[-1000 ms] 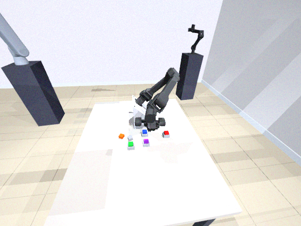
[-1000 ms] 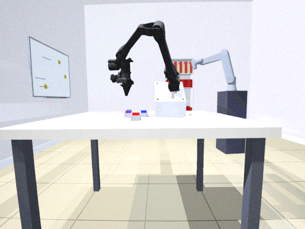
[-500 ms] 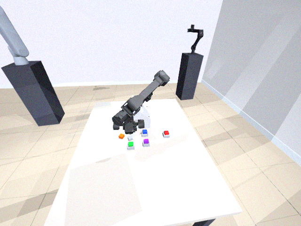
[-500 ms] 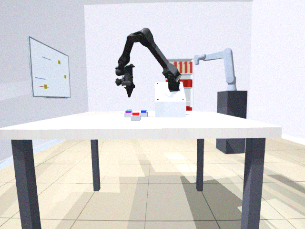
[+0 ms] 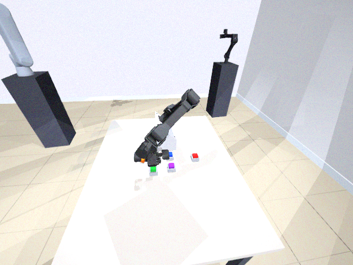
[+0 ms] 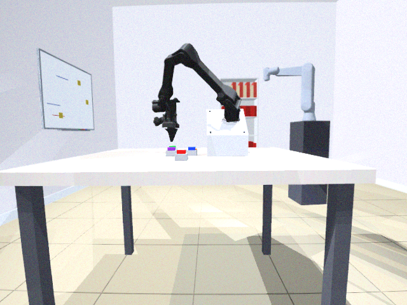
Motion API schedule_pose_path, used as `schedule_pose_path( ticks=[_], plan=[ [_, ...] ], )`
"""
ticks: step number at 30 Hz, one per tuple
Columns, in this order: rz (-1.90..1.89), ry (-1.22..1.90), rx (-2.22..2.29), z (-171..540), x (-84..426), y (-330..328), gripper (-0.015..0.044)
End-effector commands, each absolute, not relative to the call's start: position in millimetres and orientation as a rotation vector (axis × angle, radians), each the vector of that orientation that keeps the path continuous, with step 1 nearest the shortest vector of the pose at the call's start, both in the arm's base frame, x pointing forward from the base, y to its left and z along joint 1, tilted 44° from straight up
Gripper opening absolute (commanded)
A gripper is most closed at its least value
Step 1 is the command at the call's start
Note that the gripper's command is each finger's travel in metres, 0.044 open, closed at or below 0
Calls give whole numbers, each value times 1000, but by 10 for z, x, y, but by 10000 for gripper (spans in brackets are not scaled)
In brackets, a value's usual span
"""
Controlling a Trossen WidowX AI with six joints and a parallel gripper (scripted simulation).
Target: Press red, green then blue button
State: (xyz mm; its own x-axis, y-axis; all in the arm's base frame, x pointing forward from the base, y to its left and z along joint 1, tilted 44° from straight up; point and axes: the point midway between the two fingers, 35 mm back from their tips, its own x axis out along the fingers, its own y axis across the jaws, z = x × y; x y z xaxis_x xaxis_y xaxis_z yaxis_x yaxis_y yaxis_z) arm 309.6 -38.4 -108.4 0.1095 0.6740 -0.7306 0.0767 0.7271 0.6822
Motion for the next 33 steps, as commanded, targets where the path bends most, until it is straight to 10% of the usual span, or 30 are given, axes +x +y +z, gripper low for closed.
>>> schedule_pose_path(
  ticks=[1, 33],
  plan=[
    [492, 1420, 677, -1144, 3080, -318, 20],
    [494, 1420, 678, -1287, 3096, -177, 20]
  ],
)
